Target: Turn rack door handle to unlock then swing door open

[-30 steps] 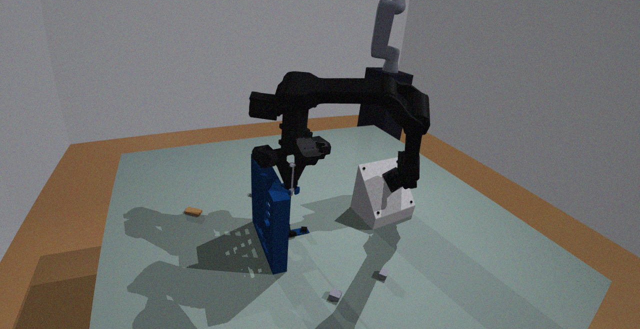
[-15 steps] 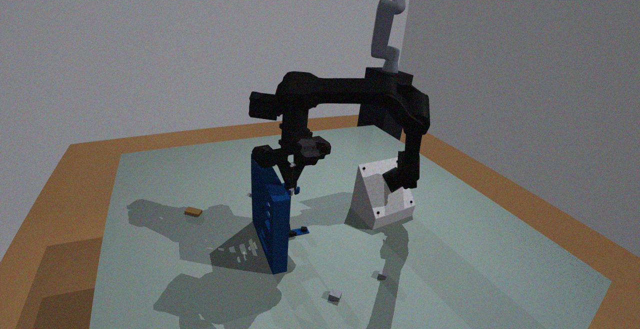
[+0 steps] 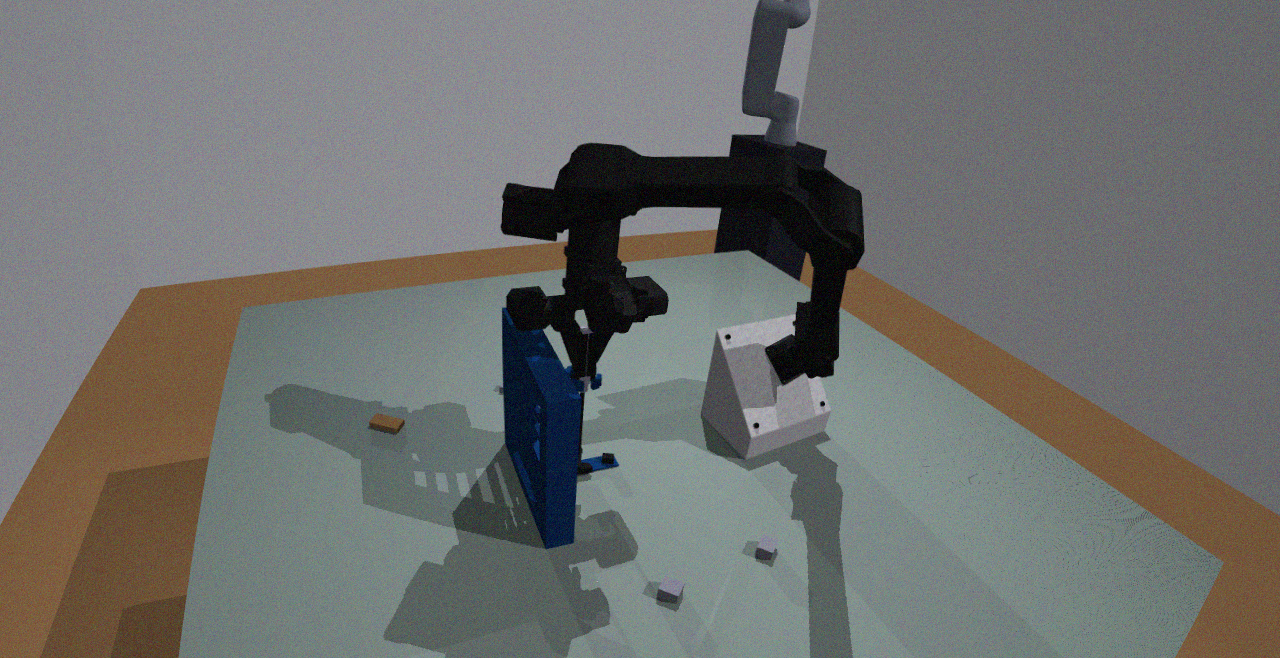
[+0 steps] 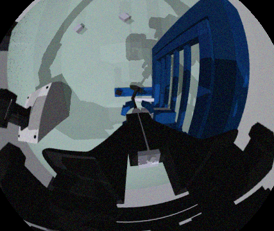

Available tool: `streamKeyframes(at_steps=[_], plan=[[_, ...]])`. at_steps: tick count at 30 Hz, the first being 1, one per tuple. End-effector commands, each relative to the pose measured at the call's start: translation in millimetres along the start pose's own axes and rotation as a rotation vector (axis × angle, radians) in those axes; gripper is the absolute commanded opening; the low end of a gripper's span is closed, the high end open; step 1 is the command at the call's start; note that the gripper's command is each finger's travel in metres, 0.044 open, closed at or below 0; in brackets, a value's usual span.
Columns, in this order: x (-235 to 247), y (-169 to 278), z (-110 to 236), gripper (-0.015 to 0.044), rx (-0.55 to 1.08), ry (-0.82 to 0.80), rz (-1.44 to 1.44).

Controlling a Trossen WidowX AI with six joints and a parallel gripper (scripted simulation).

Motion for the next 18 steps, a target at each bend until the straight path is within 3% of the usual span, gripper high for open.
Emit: streamKeyframes(at_steps=[1, 18], plan=[[5.0, -2.3, 0.1, 0.0027, -0.003, -0.004, -0.089], [27.1, -14.1, 0.1, 0.0027, -0.003, -0.006, -0.451]])
Point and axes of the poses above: the point midway between the two fingers, 35 mm back from their tips, its own z axis back along the fingers, its own x axis across the jaws, y = z × x, the point moved 2 cm from there along z, back along the fingers, and after that the axes turned 5 degrees about -z, right-handed, at the moved point
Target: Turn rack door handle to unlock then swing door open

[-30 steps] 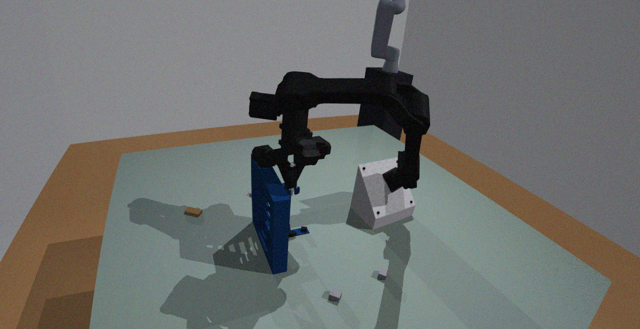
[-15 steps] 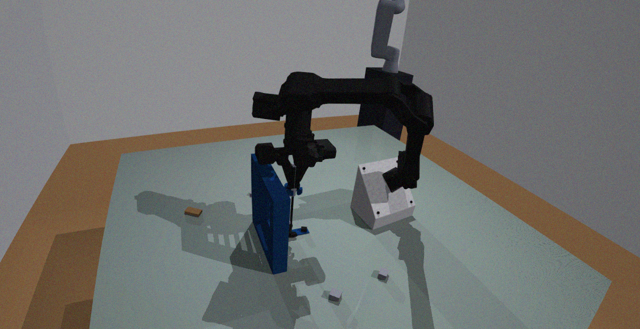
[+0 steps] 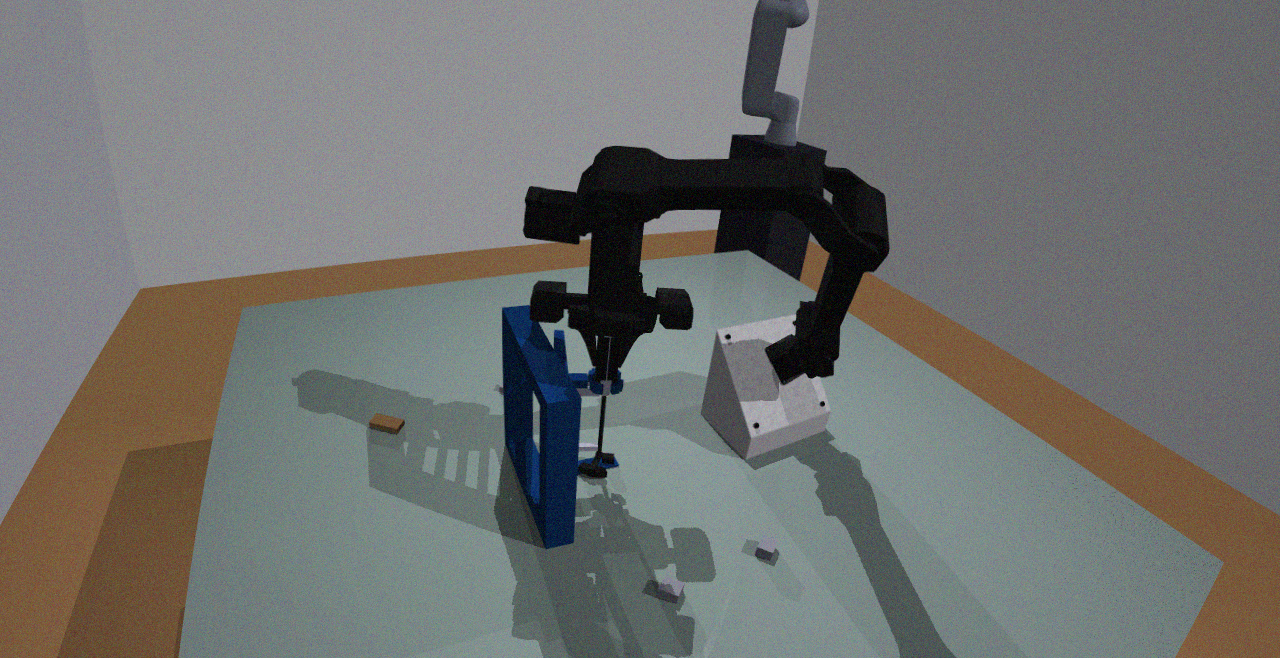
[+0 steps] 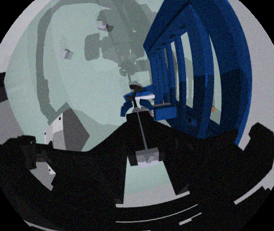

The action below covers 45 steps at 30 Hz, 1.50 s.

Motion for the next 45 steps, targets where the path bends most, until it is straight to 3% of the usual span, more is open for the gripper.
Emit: streamKeyframes(at_steps=[1, 45], plan=[[5.4, -2.2, 0.2, 0.0027, -0.006, 0.008, -0.093], [78.8, -51.9, -0.4, 0.0027, -0.009, 0.002, -0.840]])
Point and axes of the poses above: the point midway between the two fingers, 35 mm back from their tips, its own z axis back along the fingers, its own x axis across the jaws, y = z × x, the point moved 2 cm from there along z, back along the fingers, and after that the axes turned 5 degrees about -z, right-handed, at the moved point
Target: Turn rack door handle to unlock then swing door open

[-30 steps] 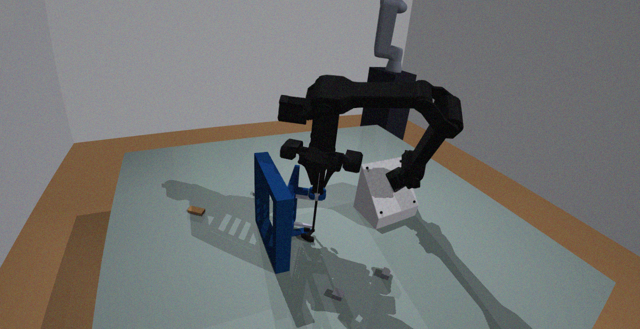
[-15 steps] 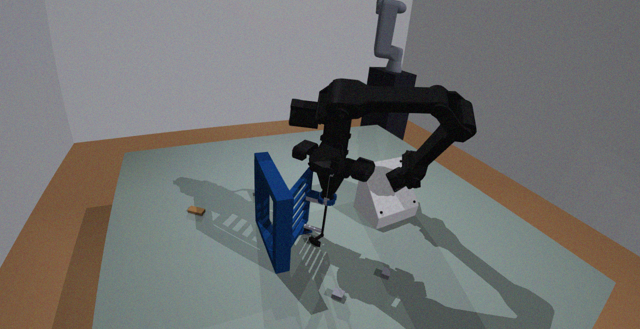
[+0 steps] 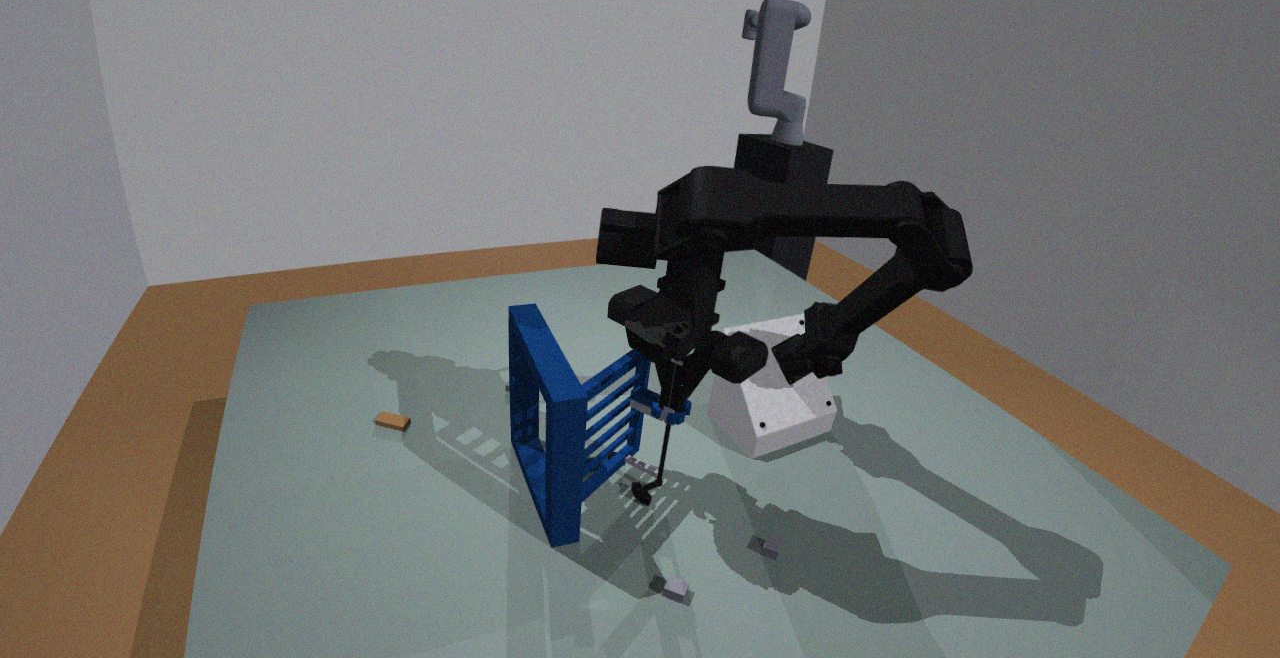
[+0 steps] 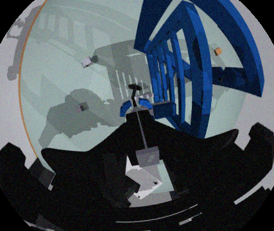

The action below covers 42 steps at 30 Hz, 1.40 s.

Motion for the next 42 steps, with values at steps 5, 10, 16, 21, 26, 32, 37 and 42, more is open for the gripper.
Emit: streamKeyframes(at_steps=[5, 10, 16, 21, 26, 32, 37, 42], plan=[[14.2, -3.4, 0.4, 0.0027, -0.006, -0.002, -0.137], [23.6, -6.3, 0.4, 0.0027, -0.006, -0.002, -0.215], [34.5, -10.7, 0.5, 0.0027, -0.006, -0.003, -0.307], [43.1, -15.1, 0.6, 0.0027, -0.006, -0.003, -0.384], [51.4, -20.2, 0.7, 0.0027, -0.006, -0.004, -0.460], [60.5, -26.8, 0.8, 0.0027, -0.006, -0.005, -0.548], [66.7, -31.4, 0.9, 0.0027, -0.006, -0.005, -0.607], [67.0, -31.5, 0.9, 0.0027, -0.006, -0.005, -0.609]])
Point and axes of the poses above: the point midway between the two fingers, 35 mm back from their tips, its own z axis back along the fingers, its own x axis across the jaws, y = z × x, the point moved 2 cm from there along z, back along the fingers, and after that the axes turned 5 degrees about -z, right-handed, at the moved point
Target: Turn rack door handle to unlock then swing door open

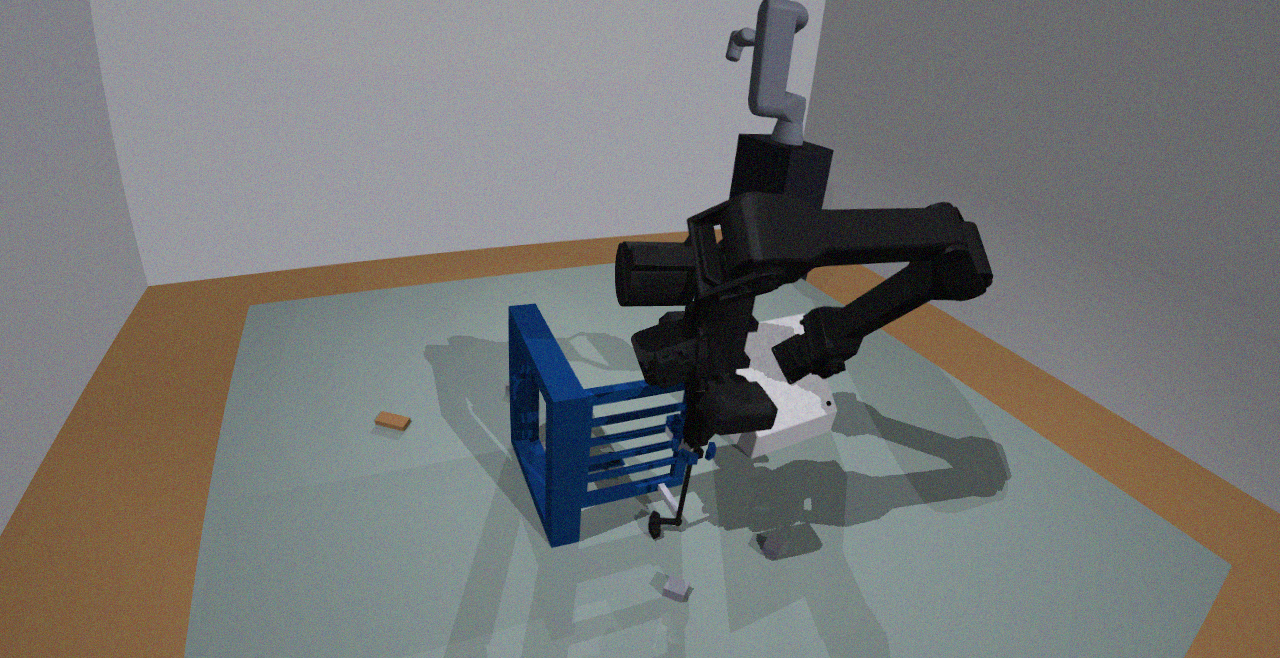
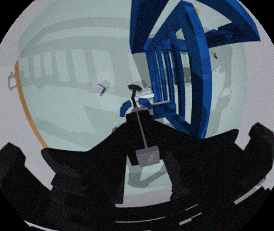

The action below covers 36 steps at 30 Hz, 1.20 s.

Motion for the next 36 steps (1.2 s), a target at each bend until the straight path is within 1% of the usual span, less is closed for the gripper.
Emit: streamKeyframes(at_steps=[1, 8, 18, 19, 36], plan=[[0.7, -0.1, 0.5, 0.0027, -0.001, -0.002, -0.021], [0.7, -0.1, 0.5, 0.0027, -0.001, -0.002, -0.021], [0.7, -0.1, 0.5, 0.0289, -0.001, -0.002, -0.021], [0.7, -0.1, 0.5, 0.0299, -0.001, -0.002, -0.021], [0.6, 1.4, 32.5, 0.0299, -0.068, -0.010, -0.070]])
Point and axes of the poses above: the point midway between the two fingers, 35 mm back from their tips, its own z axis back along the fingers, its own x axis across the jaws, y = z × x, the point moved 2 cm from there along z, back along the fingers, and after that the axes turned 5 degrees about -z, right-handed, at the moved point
